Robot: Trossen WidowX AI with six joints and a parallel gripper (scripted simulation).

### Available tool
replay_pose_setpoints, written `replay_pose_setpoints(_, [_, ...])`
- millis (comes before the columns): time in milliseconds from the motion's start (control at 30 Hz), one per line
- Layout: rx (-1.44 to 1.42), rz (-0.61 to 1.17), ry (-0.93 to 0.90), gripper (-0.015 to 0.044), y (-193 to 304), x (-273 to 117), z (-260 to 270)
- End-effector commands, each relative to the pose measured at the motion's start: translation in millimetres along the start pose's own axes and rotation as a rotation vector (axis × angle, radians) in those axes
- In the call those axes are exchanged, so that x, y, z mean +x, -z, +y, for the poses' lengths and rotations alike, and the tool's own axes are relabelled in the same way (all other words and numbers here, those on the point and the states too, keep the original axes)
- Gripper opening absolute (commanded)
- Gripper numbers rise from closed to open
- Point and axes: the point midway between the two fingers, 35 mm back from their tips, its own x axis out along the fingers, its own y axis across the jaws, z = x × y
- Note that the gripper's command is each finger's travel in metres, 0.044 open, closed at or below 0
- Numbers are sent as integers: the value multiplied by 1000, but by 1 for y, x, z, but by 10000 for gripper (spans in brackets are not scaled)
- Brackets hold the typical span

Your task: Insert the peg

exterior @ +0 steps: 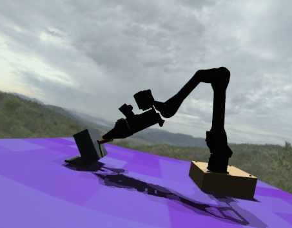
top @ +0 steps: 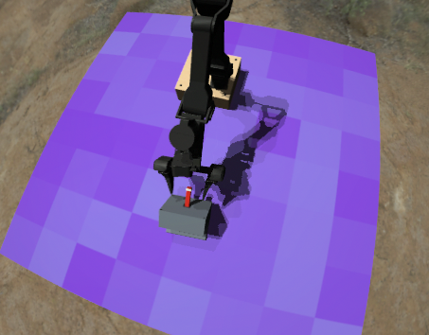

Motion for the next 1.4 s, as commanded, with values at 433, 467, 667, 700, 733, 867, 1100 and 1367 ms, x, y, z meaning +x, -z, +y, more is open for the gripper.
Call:
replay_pose_setpoints(433, [-2,4,1,440,-1,-18,0])
replay_pose_setpoints(467, [-2,4,1,440,-1,-19,0])
replay_pose_setpoints(667, [-2,3,1,440,-2,-25,0])
replay_pose_setpoints(700, [-2,3,1,440,-2,-26,0])
replay_pose_setpoints(733, [-2,3,1,440,-2,-27,0])
replay_pose_setpoints(867, [-2,2,2,440,-3,-30,0])
replay_pose_setpoints(1100, [-3,2,2,440,-4,-37,0])
replay_pose_setpoints(1367, [-3,1,3,440,-5,-45,-1])
